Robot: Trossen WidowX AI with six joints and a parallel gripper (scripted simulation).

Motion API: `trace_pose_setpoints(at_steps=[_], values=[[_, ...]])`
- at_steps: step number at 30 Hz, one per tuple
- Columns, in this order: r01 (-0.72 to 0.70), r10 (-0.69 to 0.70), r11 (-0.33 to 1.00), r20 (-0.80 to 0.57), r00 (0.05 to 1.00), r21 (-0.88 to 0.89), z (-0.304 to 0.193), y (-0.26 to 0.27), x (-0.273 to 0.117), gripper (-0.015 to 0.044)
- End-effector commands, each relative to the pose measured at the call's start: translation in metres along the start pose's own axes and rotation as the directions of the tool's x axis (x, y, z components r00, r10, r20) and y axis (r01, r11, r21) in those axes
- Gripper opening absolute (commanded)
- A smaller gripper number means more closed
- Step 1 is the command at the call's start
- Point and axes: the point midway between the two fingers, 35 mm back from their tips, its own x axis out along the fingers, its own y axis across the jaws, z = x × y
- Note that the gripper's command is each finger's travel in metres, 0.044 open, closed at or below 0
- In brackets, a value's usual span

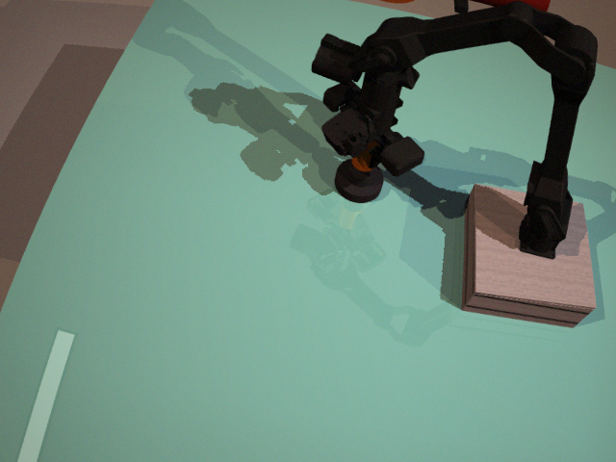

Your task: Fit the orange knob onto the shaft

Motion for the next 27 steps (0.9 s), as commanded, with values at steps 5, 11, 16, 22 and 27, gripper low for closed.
trace_pose_setpoints(at_steps=[5, 11, 16, 22, 27], values=[[0.002, -0.002, 1.0, 0.002, 1.0, -0.005, 0.0013, -0.002, 0.0021, 0.0], [0.002, -0.002, 1.0, 0.002, 1.0, -0.005, 0.0007, -0.0009, 0.0019, 0.0], [0.002, -0.002, 1.0, 0.002, 1.0, -0.005, 0.0, 0.0003, 0.0024, 0.0], [0.002, -0.002, 1.0, 0.002, 1.0, -0.005, -0.0009, 0.0017, 0.0025, 0.0], [0.001, -0.001, 1.0, 0.002, 1.0, -0.005, -0.0015, 0.0027, -0.0025, 0.0]])
